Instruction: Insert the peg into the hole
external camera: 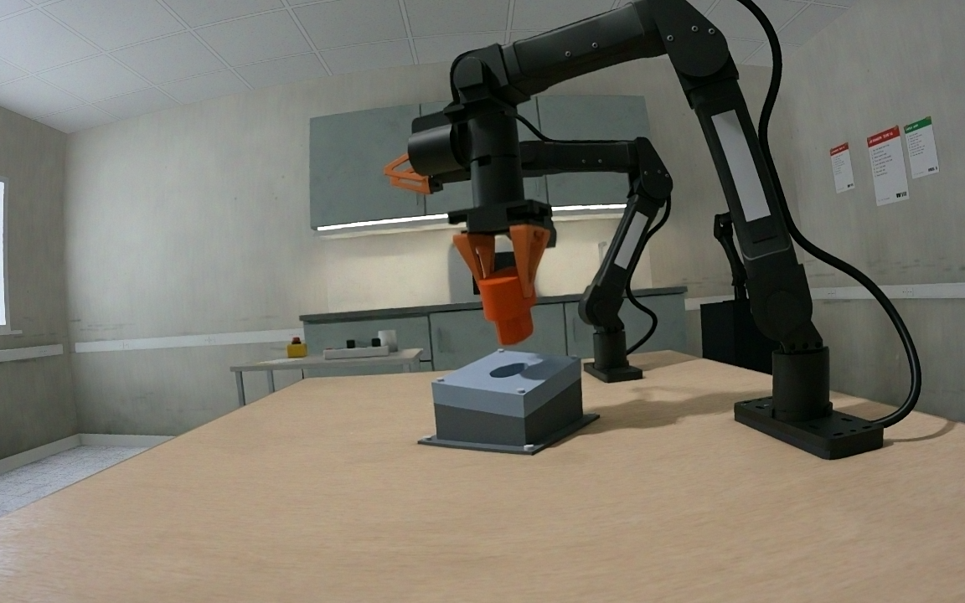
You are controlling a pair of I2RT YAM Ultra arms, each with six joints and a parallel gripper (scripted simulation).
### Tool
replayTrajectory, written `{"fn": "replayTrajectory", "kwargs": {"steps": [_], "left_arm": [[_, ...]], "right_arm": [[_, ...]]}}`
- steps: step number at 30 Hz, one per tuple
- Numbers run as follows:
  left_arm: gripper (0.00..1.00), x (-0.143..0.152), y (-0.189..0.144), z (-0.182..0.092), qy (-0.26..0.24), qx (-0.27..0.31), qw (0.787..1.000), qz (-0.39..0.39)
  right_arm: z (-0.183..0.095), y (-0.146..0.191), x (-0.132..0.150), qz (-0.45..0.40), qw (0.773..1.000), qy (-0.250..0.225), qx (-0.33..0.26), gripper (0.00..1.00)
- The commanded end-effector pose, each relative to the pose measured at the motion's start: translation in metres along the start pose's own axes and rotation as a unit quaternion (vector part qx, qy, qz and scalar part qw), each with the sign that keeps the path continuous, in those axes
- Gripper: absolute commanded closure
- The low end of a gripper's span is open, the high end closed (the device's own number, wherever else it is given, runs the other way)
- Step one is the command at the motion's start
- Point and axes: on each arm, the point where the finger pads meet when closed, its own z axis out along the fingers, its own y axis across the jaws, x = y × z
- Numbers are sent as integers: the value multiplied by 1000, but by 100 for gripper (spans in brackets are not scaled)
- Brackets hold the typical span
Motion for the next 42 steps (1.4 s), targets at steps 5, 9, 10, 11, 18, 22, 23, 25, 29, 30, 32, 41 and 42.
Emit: {"fn": "replayTrajectory", "kwargs": {"steps": [5, 9, 10, 11, 18, 22, 23, 25, 29, 30, 32, 41, 42], "left_arm": [[61, 3, 14, -33, 19, -54, 998, 13], [61, 4, 19, -32, 33, -72, 997, 22], [61, 3, 18, -28, 38, -72, 996, 27], [61, 3, 16, -25, 42, -71, 996, 31], [61, -2, 10, -16, 59, -76, 994, 53], [61, -4, 10, -17, 59, -78, 994, 56], [61, -4, 10, -17, 59, -77, 994, 55], [61, -3, 9, -17, 59, -77, 994, 55], [61, -5, 11, -18, 55, -80, 994, 55], [61, -5, 11, -18, 55, -80, 994, 55], [61, -6, 12, -20, 55, -78, 994, 55], [61, -9, 18, 14, 57, -76, 994, 49], [61, -9, 18, 14, 57, -76, 994, 49]], "right_arm": [[-27, 66, 8, -8, 993, 74, -91, 0], [-43, 94, 16, -18, 985, 108, -132, 0], [-50, 105, 20, -24, 981, 122, -149, 0], [-58, 116, 23, -29, 976, 135, -167, 0], [-143, 186, 32, -86, 924, 204, -312, 0], [-184, 204, 37, -117, 892, 230, -372, 0], [-197, 208, 38, -127, 882, 235, -389, 0], [-208, 210, 38, -135, 873, 239, -403, 0], [-231, 214, 38, -149, 853, 245, -436, 0], [-236, 215, 38, -153, 848, 246, -443, 0], [-245, 215, 37, -162, 841, 246, -454, 0], [-255, 219, 30, -162, 834, 234, -472, 0], [-255, 219, 30, -162, 834, 234, -472, 0]]}}
